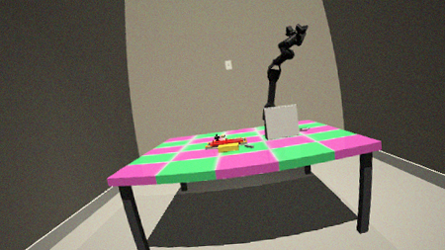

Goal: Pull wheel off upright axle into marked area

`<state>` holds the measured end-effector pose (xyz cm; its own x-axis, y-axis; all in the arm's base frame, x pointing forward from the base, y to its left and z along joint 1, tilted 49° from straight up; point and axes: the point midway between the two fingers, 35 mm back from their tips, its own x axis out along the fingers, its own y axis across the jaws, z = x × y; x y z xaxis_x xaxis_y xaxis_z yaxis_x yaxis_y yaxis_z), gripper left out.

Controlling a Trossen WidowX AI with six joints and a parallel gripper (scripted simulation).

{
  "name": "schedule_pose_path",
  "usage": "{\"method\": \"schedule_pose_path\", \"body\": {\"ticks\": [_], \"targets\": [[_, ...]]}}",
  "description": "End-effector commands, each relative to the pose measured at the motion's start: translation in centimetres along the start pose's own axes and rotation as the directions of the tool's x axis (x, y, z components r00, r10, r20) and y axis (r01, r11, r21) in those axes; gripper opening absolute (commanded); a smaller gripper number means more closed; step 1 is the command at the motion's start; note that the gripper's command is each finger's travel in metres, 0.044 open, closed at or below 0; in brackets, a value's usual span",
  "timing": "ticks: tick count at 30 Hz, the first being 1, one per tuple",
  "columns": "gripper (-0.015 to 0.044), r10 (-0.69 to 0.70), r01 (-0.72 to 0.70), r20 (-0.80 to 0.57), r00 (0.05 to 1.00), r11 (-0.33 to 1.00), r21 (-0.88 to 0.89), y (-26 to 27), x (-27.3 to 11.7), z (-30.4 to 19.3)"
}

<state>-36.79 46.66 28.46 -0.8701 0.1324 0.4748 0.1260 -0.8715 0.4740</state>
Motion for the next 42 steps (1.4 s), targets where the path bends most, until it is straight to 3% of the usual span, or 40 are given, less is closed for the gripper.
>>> {"method": "schedule_pose_path", "body": {"ticks": [1,4,12,20,30,42], "targets": [[0.0374,-0.002,0.002,0.001,1.0,1.0,0.0,0.0,0.0,0.0],[0.03,-0.033,0.033,0.013,0.999,0.999,0.005,-0.8,-0.6,0.7],[0.03,-0.231,0.228,0.088,0.969,0.973,0.04,-5.3,-4.7,4.9],[0.03,-0.464,0.453,0.165,0.871,0.886,0.101,-10.3,-10.4,8.9],[0.03,-0.716,0.69,0.228,0.66,0.698,0.193,-15.0,-19.3,13.0],[0.03,-0.917,0.867,0.243,0.317,0.384,0.317,-17.7,-31.9,16.4]]}}
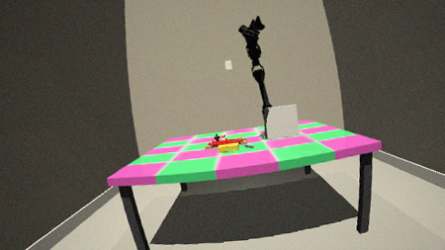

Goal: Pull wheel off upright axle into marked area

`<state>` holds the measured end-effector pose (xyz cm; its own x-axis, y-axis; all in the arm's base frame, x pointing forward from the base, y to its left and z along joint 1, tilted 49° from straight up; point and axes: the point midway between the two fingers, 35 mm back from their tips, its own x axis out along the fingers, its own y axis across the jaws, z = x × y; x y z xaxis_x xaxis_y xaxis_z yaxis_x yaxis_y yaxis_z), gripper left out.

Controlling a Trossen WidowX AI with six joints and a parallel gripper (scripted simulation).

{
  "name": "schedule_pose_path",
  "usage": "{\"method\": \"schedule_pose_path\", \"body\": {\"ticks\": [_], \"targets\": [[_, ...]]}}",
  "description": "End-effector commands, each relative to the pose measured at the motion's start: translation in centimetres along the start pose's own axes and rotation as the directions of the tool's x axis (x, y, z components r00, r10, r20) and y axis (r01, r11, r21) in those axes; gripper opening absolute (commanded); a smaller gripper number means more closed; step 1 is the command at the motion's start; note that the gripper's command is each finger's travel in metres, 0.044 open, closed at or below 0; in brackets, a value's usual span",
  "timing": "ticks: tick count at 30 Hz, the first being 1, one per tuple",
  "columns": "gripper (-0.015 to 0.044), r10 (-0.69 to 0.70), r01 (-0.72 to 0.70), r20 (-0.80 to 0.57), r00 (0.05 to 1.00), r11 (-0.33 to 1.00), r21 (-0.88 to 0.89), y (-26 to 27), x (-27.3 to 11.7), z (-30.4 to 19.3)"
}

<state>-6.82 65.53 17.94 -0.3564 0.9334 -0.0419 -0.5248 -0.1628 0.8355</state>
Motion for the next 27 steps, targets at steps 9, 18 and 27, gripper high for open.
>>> {"method": "schedule_pose_path", "body": {"ticks": [9,18,27], "targets": [[0.03,-0.385,0.382,0.1,0.918,0.923,0.047,-10.4,-5.2,6.9],[0.03,-0.64,0.631,0.125,0.758,0.769,0.104,-17.4,-11.2,10.6],[0.03,-0.84,0.825,0.105,0.532,0.543,0.158,-23.3,-19.0,13.2]]}}
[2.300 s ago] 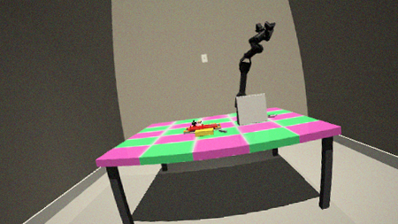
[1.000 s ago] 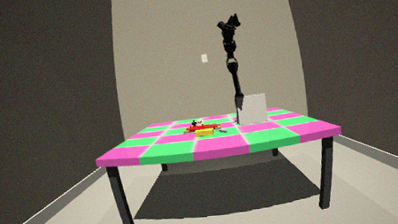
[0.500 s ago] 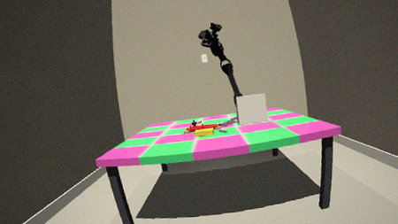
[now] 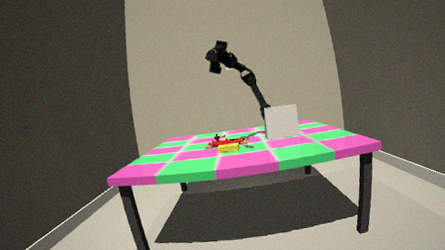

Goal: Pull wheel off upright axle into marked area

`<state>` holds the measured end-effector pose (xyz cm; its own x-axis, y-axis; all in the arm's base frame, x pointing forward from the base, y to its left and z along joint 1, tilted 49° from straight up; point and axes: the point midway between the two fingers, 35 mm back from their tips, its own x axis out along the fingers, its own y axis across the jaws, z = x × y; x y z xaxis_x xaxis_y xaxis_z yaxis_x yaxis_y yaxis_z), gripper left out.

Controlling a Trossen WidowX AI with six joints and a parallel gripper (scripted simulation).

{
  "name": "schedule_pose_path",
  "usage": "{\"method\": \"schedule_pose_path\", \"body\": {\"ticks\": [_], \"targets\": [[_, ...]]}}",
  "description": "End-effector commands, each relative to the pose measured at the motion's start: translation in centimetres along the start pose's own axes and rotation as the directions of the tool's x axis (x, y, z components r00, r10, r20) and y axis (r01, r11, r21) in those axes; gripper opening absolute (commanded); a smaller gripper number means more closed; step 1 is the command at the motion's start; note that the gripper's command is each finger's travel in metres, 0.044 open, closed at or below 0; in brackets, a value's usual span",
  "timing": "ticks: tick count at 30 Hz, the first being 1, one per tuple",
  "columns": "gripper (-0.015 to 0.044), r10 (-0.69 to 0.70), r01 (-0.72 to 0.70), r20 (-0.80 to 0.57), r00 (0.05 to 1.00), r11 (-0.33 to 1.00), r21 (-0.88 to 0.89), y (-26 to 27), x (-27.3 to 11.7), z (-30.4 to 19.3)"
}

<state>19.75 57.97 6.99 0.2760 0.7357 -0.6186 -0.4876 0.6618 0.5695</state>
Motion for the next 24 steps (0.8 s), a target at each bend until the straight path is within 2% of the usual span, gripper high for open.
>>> {"method": "schedule_pose_path", "body": {"ticks": [1,12,24], "targets": [[0.03,-0.133,0.133,0.011,0.991,0.991,0.003,-4.0,-0.8,1.9],[0.03,-0.484,0.484,-0.018,0.875,0.875,0.012,-15.3,-4.0,5.2],[0.03,-0.78,0.783,-0.11,0.615,0.622,-0.032,-26.3,-11.0,7.1]]}}
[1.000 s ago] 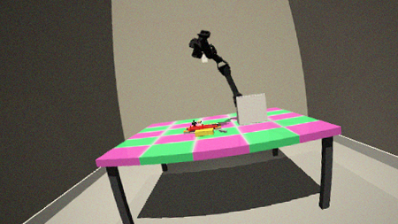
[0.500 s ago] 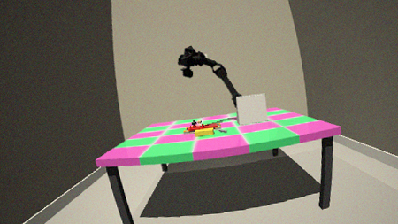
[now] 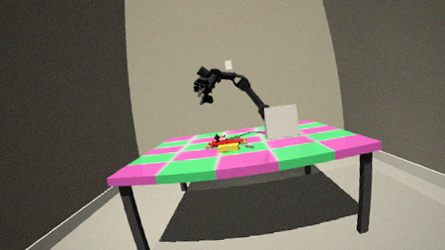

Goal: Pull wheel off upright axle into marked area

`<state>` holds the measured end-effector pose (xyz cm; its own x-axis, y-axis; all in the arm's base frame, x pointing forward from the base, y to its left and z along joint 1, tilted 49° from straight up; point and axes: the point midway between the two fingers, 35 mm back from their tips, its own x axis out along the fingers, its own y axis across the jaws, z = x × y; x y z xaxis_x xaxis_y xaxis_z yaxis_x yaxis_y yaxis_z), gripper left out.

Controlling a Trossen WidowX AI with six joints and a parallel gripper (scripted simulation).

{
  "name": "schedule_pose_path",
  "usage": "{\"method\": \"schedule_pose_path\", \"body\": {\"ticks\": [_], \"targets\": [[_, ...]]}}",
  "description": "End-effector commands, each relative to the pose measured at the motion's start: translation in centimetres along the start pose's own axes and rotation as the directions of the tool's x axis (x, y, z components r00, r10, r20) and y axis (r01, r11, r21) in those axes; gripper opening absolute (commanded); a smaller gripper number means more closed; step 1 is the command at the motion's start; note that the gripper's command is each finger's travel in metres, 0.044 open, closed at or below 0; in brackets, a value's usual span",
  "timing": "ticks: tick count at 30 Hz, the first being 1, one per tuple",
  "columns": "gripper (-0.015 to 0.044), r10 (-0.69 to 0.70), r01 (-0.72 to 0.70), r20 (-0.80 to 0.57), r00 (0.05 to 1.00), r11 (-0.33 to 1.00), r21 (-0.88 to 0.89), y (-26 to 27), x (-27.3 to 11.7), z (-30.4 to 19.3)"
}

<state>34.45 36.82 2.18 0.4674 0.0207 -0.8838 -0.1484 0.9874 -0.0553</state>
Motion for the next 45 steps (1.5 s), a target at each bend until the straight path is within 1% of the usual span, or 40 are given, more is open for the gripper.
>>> {"method": "schedule_pose_path", "body": {"ticks": [1,6,11,17,23,25,36,45], "targets": [[0.03,-0.13,0.13,-0.034,0.991,0.991,-0.018,-4.5,0.1,0.6],[0.03,-0.285,0.281,-0.091,0.954,0.958,-0.052,-9.9,0.1,0.8],[0.03,-0.432,0.419,-0.154,0.889,0.902,-0.107,-15.4,-0.5,0.8],[0.03,-0.584,0.549,-0.229,0.779,0.811,-0.199,-21.6,-2.0,0.5],[0.03,-0.702,0.629,-0.295,0.649,0.712,-0.311,-27.2,-4.2,0.0],[0.03,-0.712,0.635,-0.301,0.634,0.702,-0.324,-27.7,-4.4,0.0],[0.03,-0.713,0.635,-0.301,0.633,0.701,-0.325,-28.3,-5.4,-0.7],[0.03,-0.712,0.634,-0.301,0.634,0.702,-0.325,-28.8,-4.8,-0.9]]}}
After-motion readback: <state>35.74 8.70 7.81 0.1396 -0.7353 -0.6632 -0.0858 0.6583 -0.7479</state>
